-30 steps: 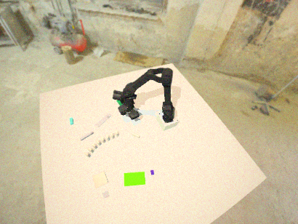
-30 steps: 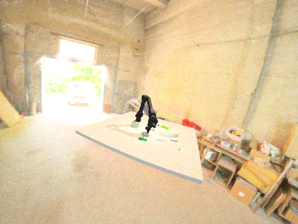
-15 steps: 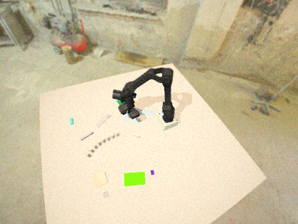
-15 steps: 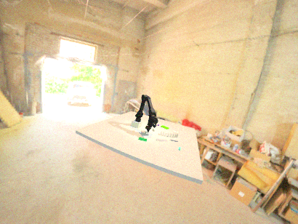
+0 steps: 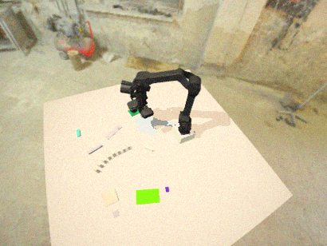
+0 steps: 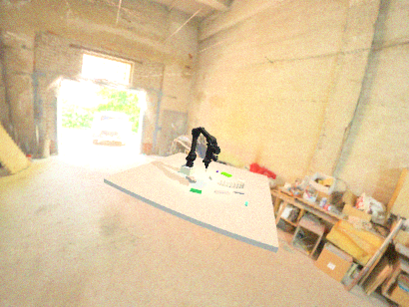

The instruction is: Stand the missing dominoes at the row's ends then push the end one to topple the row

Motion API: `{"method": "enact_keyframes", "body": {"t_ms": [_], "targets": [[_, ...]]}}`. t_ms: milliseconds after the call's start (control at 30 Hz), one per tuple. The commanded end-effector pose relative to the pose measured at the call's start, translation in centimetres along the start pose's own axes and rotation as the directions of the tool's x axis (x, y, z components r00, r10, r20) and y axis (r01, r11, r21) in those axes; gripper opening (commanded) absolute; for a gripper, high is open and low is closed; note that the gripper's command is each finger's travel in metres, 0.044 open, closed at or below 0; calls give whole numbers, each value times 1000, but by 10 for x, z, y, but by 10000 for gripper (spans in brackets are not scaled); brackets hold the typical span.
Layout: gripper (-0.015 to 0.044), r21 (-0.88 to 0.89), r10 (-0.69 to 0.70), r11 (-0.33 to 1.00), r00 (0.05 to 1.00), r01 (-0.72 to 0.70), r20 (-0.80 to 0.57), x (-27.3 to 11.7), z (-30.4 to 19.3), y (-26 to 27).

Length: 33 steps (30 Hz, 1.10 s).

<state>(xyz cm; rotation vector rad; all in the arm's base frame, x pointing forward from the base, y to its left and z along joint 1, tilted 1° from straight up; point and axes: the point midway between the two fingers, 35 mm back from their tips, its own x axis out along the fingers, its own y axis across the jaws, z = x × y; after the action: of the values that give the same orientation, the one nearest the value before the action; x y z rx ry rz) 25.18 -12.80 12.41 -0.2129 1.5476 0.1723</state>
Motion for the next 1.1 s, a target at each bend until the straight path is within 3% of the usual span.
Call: {"method": "enact_keyframes", "body": {"t_ms": [0,367,600,1067], "targets": [[107,-20,-3,1000,1000,3,-6,-2,14,7],[107,-1,8,1000,1000,-8,2,-3,114,98],[107,0,8,1000,1000,-8,2,1,116,100],[107,0,8,1000,1000,-8,2,81,122,99]]}}
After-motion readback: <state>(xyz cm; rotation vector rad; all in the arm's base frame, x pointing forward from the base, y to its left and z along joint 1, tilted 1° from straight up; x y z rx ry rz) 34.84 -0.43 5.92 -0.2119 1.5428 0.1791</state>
